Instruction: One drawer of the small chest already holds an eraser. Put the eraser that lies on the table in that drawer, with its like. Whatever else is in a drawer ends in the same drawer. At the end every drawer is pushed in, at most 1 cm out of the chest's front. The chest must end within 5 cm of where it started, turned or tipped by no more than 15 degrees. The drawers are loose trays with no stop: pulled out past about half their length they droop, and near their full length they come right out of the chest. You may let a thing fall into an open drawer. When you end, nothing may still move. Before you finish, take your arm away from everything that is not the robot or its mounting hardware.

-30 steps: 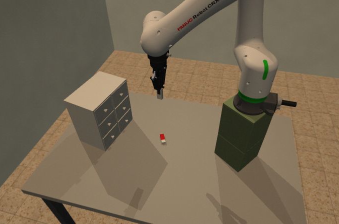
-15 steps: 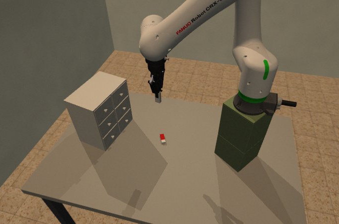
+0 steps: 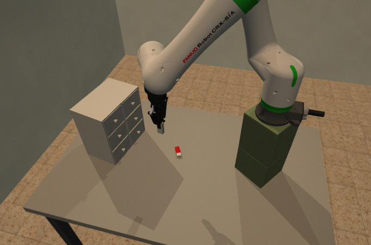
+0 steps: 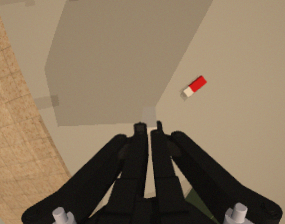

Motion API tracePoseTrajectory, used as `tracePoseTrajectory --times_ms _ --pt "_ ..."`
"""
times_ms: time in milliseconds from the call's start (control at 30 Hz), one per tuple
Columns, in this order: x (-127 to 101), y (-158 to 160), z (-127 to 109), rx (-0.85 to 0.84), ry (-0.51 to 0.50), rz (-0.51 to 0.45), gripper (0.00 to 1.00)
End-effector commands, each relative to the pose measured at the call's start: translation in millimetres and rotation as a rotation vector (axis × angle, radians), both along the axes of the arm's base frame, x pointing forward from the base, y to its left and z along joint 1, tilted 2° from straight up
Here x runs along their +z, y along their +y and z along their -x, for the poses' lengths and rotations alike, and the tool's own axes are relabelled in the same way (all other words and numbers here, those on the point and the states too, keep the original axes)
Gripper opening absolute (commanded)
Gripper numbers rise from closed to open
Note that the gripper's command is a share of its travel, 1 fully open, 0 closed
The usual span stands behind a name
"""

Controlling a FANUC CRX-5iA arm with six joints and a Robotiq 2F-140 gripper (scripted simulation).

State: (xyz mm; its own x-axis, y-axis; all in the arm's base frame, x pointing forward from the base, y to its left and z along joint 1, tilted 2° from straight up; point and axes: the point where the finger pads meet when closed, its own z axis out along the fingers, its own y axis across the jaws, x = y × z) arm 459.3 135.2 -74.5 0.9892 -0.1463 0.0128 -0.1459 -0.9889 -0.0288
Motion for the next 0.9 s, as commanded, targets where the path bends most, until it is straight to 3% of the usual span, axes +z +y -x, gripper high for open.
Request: tracePoseTrajectory --times_ms 0,500,867 --pt "-7.2 15.4 -3.8 0.001 0.0 0.0 0.0" --pt "-12.8 23.1 -7.5 0.0 -0.019 0.004 0.0" --pt "-27.2 20.9 -23.2 -0.006 -0.2 0.031 0.0"
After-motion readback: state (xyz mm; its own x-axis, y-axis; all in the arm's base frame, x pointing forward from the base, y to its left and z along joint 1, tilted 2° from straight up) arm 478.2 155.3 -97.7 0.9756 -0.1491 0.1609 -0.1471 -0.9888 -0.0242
